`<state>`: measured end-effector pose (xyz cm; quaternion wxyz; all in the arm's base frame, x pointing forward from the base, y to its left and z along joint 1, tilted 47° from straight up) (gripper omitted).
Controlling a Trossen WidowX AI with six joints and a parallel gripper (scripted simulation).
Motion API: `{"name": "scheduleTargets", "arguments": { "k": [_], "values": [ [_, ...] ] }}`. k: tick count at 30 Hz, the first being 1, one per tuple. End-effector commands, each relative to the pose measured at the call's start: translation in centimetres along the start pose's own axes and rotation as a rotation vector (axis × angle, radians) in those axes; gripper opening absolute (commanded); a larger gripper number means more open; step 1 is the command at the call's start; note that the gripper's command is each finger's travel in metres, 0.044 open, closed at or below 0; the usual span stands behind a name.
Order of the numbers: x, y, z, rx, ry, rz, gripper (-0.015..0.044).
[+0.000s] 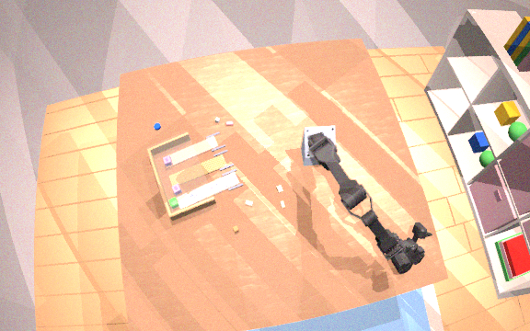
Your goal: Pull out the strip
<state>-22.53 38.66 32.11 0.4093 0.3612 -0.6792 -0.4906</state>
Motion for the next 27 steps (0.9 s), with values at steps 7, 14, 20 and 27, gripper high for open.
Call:
{"name": "scheduleTargets", "arguments": {
  "k": [7, 14, 20, 27],
  "values": [
    [-4.5, 3.2, -9.5, -0.14, -0.341, 0.045, 0.04],
    [-7.6, 3.7, -17.8, -0.224, -0.604, 0.032, 0.04],
    [-9.7, 2.2, -26.1, -0.248, -0.806, 0.058, 0.04],
    [-10.6, 0.0, -35.7, -0.308, -1.099, 0.128, 0.04]
  ]
}}
Point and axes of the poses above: the point midway between the two fingers, 35 mm back from their tips, its own z axis out along the fingers, its own x axis across the jaws, y = z × x, the point moved 7 cm from there along -z, back along the fingers, and after that the axes turned 9 degrees about z, right-handed, at the moved point
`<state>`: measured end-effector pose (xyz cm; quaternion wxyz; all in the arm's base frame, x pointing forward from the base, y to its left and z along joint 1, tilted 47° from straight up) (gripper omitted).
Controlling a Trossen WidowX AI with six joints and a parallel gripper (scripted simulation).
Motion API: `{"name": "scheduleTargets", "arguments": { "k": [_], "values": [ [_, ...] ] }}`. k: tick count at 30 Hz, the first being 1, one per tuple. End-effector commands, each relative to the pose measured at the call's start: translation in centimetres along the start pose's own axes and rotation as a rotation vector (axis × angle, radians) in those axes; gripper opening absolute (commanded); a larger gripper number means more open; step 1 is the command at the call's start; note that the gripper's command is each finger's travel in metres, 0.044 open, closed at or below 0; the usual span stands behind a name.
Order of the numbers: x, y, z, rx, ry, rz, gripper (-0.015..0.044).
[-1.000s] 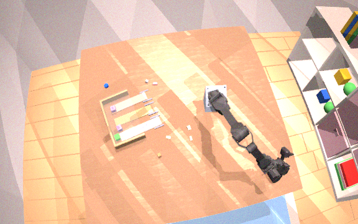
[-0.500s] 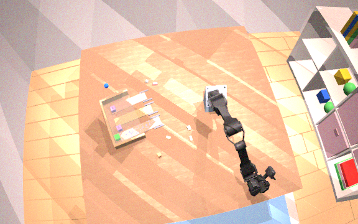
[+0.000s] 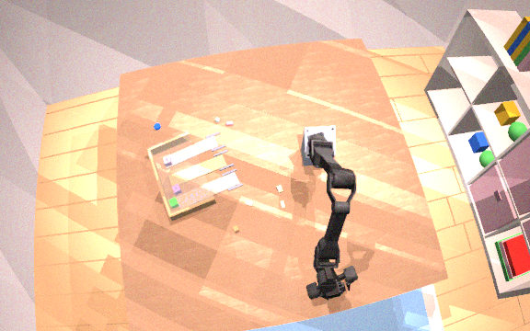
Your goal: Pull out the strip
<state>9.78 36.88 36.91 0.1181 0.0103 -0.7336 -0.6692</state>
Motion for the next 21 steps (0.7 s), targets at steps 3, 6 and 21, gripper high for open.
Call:
{"name": "scheduleTargets", "arguments": {
  "k": [3, 6, 21],
  "values": [
    [-7.5, -1.3, -4.9, -0.016, -0.24, 0.077, 0.04],
    [-10.9, -2.9, -7.5, -0.011, -0.33, 0.133, 0.04],
    [-20.7, -12.2, -24.8, -0.075, -0.759, 0.451, 0.04]
  ]
}}
Point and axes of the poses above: the point midway between the two fingers, 35 mm back from their tips, its own z axis out along the fingers, its own x axis across the jaws, y = z × x, the point moved 7 cm from there along -z, back along the fingers, and after that the axes turned 9 degrees about z, right-handed, at the moved point
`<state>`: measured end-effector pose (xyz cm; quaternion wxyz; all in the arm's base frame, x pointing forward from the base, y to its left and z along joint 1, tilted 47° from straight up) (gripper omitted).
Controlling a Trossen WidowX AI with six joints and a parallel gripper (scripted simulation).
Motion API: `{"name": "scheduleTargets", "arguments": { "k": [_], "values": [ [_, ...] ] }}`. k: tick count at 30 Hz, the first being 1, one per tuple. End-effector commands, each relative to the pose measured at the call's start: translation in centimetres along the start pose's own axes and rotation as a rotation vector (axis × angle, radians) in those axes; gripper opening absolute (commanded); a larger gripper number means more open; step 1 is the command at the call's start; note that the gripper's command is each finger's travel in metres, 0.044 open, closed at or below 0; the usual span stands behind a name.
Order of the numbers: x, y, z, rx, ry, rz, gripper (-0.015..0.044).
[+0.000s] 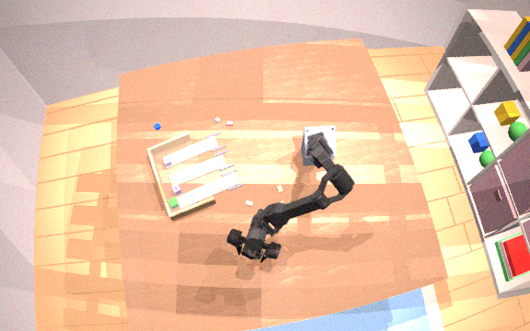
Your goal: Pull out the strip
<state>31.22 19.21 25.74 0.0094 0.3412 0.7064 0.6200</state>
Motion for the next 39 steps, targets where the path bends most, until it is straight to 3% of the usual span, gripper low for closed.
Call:
{"name": "scheduleTargets", "arguments": {
  "k": [1, 12, 23, 39],
  "values": [
    [-5.5, -1.6, -3.4, -0.022, -0.119, 0.117, 0.04],
    [-15.0, -7.8, -15.5, -0.16, -0.427, 0.435, 0.04],
    [-16.8, -17.3, -27.9, -0.427, -0.683, 0.804, 0.04],
    [-16.6, -17.9, -28.6, -0.448, -0.696, 0.827, 0.04]
  ]
}}
Point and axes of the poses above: the point midway between the two fingers, 35 mm back from their tips, its own z axis out along the fingers, its own x axis across the jaws, y = z × x, the point moved 7 cm from there along -z, back along the fingers, and after that the axes turned 9 degrees about z, right-handed, at the moved point
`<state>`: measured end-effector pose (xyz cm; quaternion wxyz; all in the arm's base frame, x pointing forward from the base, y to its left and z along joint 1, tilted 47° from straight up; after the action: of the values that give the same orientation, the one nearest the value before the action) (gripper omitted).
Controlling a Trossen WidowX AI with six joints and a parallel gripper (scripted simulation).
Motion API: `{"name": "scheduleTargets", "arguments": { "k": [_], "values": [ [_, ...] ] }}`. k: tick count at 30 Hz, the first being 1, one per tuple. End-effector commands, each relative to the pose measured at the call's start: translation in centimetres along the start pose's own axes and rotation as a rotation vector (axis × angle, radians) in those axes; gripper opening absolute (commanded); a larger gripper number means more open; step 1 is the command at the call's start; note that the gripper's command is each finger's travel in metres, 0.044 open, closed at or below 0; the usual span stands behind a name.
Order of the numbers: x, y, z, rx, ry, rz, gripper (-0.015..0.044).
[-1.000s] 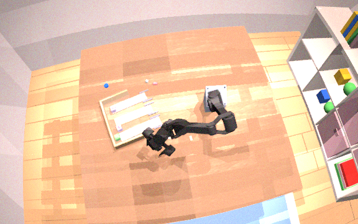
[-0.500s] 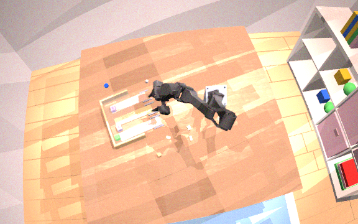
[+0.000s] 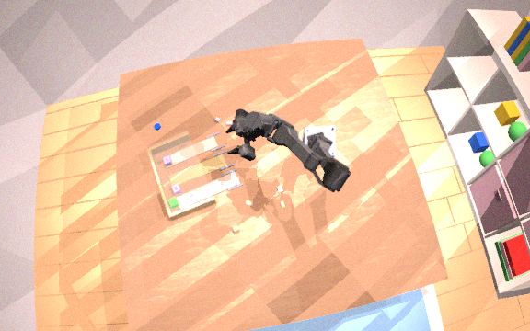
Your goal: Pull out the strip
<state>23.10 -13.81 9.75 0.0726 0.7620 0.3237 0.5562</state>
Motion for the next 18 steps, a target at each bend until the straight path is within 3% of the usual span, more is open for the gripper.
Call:
{"name": "scheduleTargets", "arguments": {
  "k": [1, 6, 18],
  "values": [
    [0.0, 0.0, 0.0, 0.0, 0.004, 0.006, 0.04],
    [0.0, 0.0, 0.0, 0.0, 0.004, 0.006, 0.04],
    [-3.6, 5.0, 6.6, 0.288, -0.124, -0.049, 0.0085]
  ]
}}
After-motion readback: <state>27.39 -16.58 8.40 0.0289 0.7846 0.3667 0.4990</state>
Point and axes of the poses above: the point midway between the two fingers, 35 mm back from their tips, its own z axis out along the fingers, its own x axis across the jaws, y = z × x, the point moved 7 cm from there along -z, back along the fingers, and after that the axes turned 9 degrees about z, right-handed, at the moved point
